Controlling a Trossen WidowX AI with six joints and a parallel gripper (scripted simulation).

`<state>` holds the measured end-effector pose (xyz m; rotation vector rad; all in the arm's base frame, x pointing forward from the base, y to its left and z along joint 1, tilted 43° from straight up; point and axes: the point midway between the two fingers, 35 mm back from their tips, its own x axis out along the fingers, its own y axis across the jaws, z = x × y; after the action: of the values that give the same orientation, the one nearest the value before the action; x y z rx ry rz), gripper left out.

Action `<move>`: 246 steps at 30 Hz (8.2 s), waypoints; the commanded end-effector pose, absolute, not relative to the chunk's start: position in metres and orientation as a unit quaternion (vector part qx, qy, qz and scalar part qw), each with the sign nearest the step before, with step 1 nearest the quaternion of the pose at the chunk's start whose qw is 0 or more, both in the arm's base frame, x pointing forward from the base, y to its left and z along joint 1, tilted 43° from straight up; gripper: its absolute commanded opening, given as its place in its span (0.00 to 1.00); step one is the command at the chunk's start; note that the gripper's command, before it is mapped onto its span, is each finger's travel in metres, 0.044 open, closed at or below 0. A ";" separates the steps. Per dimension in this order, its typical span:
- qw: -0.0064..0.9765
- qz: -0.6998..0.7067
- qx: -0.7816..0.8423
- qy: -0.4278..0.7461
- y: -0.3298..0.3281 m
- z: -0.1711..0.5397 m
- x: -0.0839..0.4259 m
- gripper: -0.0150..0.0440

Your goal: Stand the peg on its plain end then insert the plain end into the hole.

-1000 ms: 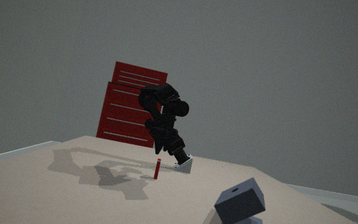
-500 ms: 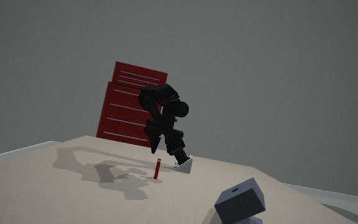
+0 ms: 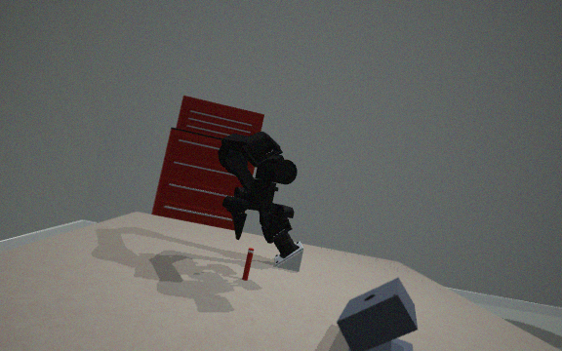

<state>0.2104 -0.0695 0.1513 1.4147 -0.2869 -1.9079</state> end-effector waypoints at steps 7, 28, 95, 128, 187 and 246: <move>0.361 -0.741 0.553 -0.120 -0.076 0.144 0.210 1.00; 0.362 -0.740 0.554 -0.120 -0.099 0.119 0.206 1.00; 0.361 -0.741 0.553 -0.120 -0.056 0.164 0.215 0.25; 0.305 -0.713 0.630 -0.045 -0.024 0.142 0.283 0.25; 0.247 -0.593 0.759 0.107 0.035 0.119 0.420 0.25; 0.243 -0.582 0.768 0.109 0.029 0.048 0.450 0.25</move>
<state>0.4508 0.0286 0.0495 2.1028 0.2931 -1.5890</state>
